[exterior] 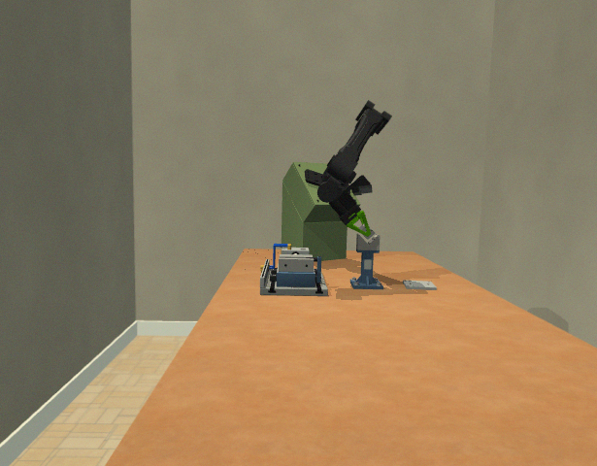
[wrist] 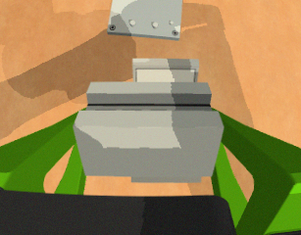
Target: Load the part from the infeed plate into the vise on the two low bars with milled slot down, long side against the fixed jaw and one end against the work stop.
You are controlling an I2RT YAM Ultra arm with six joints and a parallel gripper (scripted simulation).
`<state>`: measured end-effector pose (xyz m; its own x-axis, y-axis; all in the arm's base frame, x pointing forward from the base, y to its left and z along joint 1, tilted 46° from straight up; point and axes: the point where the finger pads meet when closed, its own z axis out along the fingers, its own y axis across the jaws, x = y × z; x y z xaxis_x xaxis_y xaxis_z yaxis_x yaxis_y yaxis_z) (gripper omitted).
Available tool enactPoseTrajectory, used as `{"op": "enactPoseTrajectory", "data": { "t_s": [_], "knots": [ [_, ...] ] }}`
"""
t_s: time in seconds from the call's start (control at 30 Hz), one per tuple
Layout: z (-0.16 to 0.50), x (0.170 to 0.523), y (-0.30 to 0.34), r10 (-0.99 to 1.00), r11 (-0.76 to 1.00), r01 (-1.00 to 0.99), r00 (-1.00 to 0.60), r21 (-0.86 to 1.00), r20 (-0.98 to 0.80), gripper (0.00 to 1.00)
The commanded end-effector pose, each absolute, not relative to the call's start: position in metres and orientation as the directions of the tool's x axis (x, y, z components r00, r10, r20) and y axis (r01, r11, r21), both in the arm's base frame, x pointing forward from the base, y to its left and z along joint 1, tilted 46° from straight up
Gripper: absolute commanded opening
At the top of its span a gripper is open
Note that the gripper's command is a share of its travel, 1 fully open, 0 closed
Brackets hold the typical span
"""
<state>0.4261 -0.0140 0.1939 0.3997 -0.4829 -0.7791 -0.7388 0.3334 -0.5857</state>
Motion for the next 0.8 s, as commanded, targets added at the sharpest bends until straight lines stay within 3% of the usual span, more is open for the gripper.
{"op": "enactPoseTrajectory", "data": {
  "t_s": [0.0, 0.77],
  "knots": [
    [0.221, 0.4206, -0.0218, -0.473, 0.336, -0.705, 0.446, -0.624, -0.759, 0.0],
    [0.2257, 0.4157, -0.0234, -0.473, 0.336, -0.705, 0.446, -0.624, -0.759, 0.0]
  ]
}}
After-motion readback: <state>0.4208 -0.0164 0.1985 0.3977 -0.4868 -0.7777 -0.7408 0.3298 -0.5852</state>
